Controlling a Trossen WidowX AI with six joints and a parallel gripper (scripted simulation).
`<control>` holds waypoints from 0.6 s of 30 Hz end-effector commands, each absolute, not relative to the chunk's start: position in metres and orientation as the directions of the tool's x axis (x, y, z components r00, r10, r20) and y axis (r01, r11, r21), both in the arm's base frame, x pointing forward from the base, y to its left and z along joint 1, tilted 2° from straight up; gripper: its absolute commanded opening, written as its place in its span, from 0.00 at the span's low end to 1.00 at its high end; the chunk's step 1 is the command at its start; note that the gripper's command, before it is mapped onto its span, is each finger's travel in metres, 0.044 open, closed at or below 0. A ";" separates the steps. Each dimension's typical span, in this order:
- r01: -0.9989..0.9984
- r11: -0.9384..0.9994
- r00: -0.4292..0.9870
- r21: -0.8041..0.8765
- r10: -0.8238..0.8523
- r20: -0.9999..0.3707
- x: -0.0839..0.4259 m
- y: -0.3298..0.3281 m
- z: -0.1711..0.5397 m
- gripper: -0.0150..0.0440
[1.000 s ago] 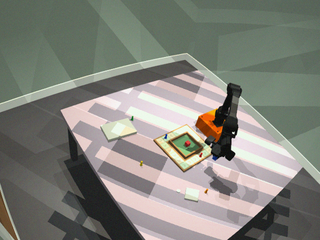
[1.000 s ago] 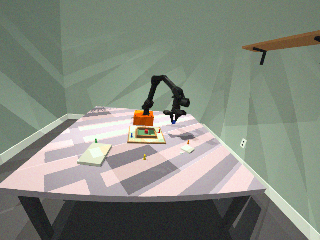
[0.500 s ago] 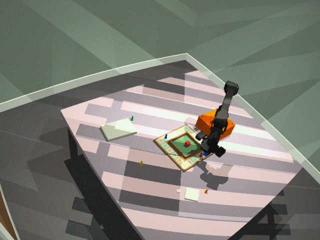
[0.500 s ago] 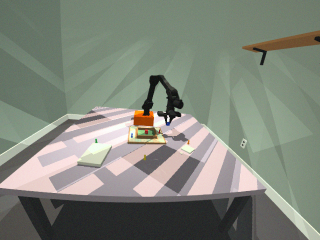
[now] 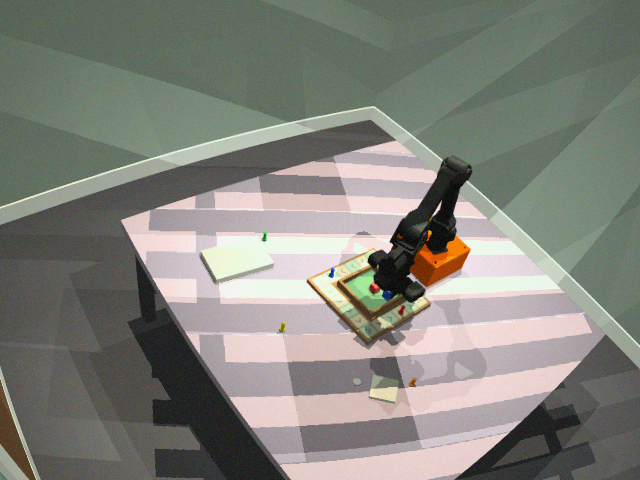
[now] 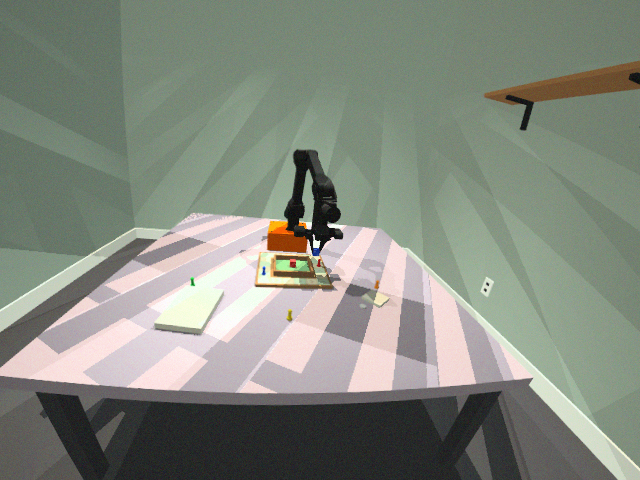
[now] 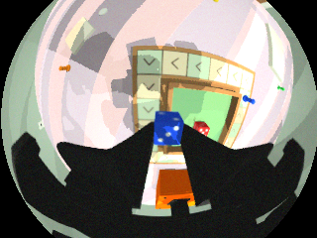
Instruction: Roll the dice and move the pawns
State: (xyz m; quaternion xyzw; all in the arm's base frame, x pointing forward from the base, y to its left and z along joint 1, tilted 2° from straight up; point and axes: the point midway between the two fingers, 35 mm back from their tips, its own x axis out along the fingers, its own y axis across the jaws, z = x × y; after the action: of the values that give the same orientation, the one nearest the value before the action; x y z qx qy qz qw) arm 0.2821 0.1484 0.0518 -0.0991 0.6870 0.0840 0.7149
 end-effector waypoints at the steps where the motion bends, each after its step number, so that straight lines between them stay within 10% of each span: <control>1: -0.238 0.971 0.045 -0.028 -0.017 -0.999 0.287 0.129 0.048 0.25; 18: -0.219 0.975 0.325 -0.045 0.029 -0.945 0.301 0.106 0.030 0.25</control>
State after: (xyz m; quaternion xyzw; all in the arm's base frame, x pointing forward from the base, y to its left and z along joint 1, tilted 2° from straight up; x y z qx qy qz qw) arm 0.2996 0.1051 0.0322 -0.0808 0.6100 0.0738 0.7848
